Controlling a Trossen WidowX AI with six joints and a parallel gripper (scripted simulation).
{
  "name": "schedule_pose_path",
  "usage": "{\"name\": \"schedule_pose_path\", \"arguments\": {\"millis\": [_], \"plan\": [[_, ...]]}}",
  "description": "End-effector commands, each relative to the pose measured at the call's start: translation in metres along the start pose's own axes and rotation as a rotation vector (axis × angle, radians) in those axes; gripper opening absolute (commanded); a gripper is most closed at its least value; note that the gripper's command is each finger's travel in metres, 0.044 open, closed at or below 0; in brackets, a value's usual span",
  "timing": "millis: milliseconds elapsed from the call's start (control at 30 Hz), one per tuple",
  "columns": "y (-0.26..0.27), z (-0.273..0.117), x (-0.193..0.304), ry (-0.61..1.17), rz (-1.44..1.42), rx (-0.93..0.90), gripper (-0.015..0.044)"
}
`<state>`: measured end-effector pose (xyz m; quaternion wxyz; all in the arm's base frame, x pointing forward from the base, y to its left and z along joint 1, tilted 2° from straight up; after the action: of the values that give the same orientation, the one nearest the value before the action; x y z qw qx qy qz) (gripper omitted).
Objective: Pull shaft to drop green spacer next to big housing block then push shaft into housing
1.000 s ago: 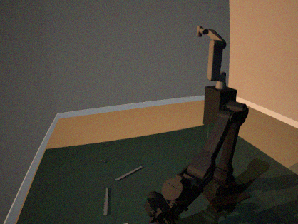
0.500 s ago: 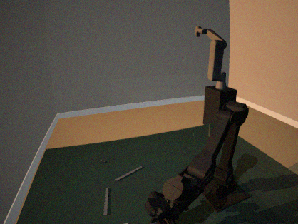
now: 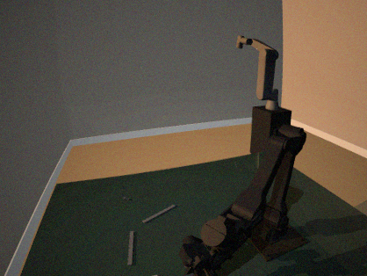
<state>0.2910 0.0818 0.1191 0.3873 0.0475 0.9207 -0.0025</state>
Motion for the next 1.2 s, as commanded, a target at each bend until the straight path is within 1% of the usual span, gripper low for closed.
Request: {"name": "schedule_pose_path", "arguments": {"millis": [0,1167], "plan": [[-0.0001,-0.0006,0.0003,-0.001,0.004,0.001,0.0],[-0.0003,-0.0033,0.0031,-0.001,0.004,0.001,0.0]]}}
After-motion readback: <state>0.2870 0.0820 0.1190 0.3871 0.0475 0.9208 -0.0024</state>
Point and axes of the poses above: the point midway between the two fingers, 35 mm back from their tips, its own z axis out along the fingers, its own y axis across the jaws, x = y × z, the point moved 6 cm from there along -z, back along the fingers, and after that the axes turned 4 degrees about z, right-handed, at the moved point
